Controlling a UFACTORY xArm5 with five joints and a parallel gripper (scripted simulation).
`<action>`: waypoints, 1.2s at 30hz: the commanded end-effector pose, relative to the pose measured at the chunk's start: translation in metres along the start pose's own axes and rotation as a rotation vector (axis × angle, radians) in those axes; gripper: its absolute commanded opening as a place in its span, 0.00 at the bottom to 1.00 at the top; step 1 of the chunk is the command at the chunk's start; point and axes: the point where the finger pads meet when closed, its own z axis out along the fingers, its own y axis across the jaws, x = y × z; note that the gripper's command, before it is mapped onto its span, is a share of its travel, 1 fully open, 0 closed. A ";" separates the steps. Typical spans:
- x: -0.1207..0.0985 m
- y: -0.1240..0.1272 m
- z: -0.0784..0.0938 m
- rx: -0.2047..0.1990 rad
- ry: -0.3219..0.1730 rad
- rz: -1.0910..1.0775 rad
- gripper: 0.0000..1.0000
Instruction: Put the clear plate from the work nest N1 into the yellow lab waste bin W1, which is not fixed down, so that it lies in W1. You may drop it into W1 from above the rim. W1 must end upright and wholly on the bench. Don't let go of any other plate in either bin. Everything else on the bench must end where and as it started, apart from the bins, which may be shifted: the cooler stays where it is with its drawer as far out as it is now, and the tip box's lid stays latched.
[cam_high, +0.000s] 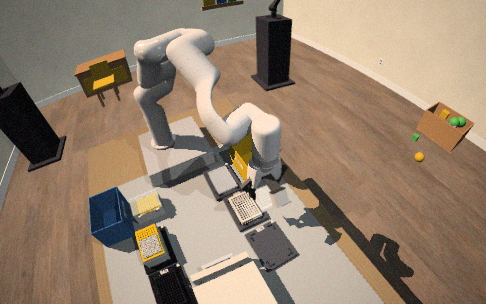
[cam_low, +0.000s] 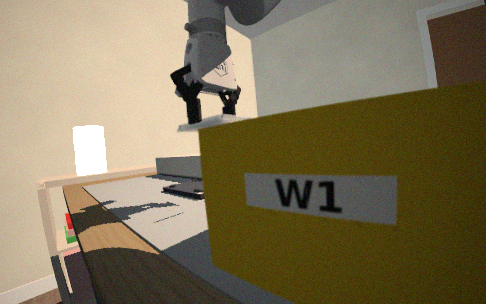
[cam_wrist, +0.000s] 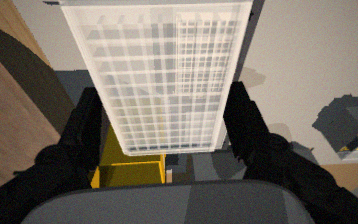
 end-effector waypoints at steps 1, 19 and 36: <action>-0.007 -0.004 -0.002 0.003 0.006 0.001 0.00; -0.048 -0.018 -0.002 0.003 0.006 0.001 0.00; -0.085 -0.031 -0.002 0.003 0.006 0.001 0.00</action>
